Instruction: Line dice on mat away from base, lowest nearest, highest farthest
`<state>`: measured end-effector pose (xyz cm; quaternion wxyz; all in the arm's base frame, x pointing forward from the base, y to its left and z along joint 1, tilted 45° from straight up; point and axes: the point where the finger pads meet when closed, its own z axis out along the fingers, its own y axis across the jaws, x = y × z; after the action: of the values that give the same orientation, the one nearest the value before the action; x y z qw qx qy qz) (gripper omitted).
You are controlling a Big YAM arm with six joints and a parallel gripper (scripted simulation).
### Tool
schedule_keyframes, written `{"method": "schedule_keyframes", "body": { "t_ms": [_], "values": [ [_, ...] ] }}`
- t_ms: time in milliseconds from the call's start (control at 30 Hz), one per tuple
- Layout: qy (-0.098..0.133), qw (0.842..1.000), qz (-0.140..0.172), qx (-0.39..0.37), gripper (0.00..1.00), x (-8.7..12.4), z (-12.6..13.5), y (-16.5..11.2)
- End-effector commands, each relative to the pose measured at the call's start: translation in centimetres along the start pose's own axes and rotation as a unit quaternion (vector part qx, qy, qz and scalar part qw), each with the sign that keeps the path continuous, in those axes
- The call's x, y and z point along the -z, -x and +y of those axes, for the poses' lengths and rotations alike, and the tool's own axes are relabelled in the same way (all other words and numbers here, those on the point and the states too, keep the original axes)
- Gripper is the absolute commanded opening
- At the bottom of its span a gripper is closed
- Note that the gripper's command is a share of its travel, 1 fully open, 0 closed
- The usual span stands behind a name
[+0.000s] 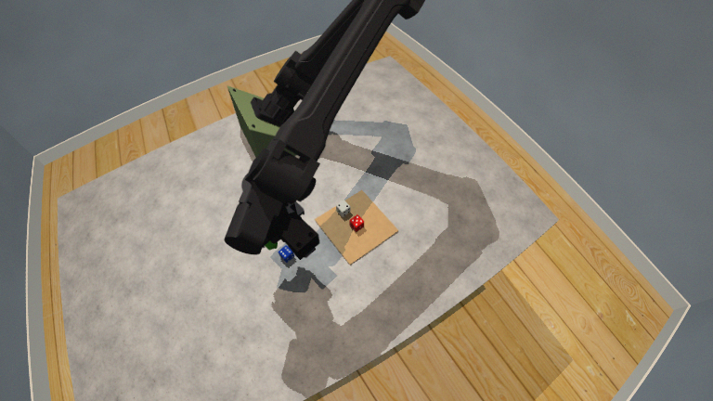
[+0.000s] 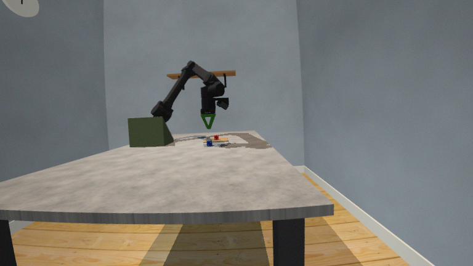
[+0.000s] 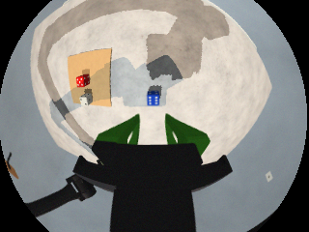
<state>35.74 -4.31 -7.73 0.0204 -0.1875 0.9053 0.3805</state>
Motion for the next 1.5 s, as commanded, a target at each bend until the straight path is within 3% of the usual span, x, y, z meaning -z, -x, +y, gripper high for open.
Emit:
{"method": "schedule_keyframes", "body": {
  "t_ms": [0,867,1267,1333,1367,1467],
  "values": [
    [-0.003,1.000,-0.011,0.001,0.39,0.9,-1.2,0.0],
    [-0.007,1.000,-0.007,0.014,0.39,0.9,-0.5,0.7],
    [0.000,1.000,-0.002,0.002,0.39,-0.8,-0.3,0.1],
    [0.000,1.000,-0.002,0.002,0.39,-0.8,-0.3,0.1],
    [-0.013,1.000,-0.013,0.008,0.39,0.3,-1.2,1.2],
    [0.000,1.000,-0.001,0.003,0.39,-1.3,-0.3,0.3]
  ]
}}
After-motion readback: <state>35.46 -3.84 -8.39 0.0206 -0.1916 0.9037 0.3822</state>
